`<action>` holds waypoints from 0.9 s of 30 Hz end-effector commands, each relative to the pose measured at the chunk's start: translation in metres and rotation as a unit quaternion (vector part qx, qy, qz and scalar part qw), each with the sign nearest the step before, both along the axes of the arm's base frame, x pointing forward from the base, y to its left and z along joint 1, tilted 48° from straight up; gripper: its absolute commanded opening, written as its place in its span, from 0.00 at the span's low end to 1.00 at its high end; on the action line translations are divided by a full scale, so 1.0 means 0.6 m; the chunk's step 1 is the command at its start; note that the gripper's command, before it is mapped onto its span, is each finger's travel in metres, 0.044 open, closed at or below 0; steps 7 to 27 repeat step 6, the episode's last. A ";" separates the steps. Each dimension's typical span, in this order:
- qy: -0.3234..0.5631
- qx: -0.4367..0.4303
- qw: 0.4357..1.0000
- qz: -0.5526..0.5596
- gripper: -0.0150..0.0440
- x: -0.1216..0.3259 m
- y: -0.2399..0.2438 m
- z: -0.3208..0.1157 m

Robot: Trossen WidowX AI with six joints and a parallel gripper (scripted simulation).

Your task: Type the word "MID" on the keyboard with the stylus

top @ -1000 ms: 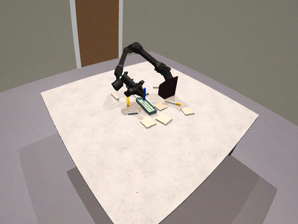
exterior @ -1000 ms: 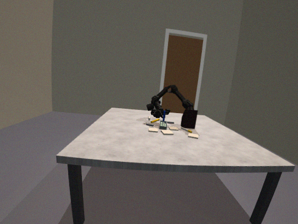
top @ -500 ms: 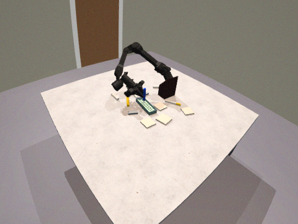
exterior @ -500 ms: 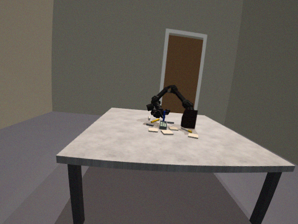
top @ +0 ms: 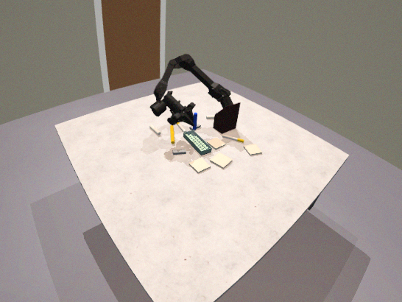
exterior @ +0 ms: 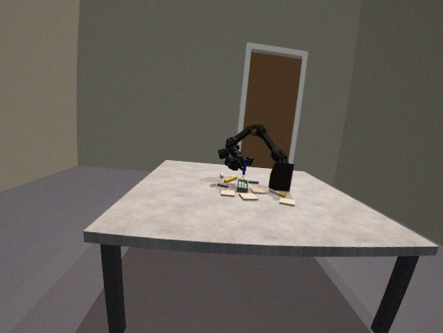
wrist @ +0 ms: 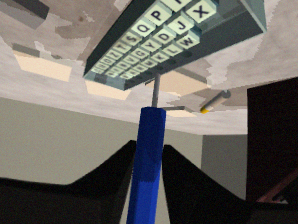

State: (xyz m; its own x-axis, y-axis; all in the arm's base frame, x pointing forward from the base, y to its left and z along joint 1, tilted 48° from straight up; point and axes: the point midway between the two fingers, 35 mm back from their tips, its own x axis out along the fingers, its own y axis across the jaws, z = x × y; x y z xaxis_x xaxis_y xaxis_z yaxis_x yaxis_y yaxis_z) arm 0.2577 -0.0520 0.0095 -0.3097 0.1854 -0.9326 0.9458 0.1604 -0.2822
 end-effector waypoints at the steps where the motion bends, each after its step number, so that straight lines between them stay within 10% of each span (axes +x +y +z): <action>1: 0.000 0.000 1.000 0.001 0.39 0.000 0.001 0.000; 27: 0.000 0.000 1.000 0.001 0.39 0.000 0.001 0.000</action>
